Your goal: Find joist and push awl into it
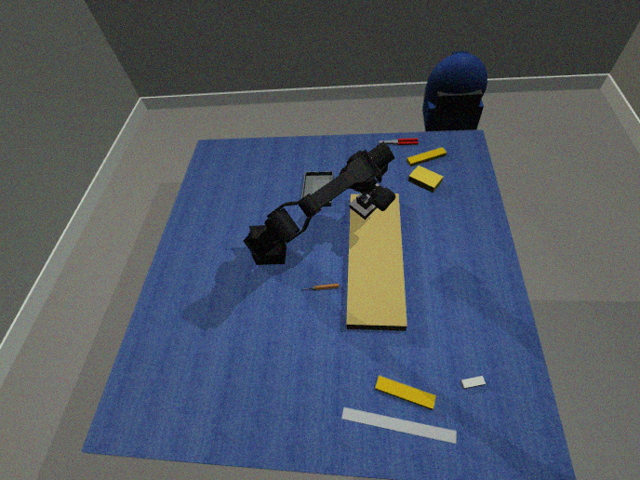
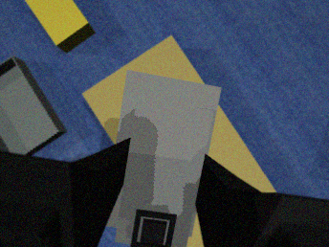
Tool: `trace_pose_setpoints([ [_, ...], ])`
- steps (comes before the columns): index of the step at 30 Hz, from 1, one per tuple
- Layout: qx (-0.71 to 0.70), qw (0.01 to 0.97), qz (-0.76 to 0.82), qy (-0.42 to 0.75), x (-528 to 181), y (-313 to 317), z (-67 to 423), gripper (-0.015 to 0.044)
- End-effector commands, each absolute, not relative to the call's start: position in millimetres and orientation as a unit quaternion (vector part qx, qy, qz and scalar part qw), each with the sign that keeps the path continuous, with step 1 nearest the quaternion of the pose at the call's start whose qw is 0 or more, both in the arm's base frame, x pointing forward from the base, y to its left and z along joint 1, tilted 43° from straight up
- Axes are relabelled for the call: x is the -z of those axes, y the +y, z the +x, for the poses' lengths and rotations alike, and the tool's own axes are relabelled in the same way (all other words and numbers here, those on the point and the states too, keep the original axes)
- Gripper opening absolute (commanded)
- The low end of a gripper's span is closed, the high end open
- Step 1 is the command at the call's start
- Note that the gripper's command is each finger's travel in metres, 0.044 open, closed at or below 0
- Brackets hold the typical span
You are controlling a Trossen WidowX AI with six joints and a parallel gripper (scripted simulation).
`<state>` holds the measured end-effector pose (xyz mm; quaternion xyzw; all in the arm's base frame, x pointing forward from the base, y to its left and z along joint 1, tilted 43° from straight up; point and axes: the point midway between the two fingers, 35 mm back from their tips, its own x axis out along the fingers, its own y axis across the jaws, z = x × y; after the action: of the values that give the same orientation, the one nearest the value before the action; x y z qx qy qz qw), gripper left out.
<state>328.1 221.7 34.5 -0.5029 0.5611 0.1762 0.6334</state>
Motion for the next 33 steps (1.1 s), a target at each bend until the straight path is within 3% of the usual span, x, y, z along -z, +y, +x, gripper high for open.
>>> trace_pose_setpoints([
  [1,-0.222,0.598,-0.529,0.560,-4,250,301,0.0000],
  [14,-0.321,0.490,-0.592,0.554,75,299,214,0.0000],
  [27,-0.392,0.369,-0.648,0.540,147,308,119,0.0000],
  [33,-0.395,0.362,-0.650,0.539,150,307,114,0.0000],
])
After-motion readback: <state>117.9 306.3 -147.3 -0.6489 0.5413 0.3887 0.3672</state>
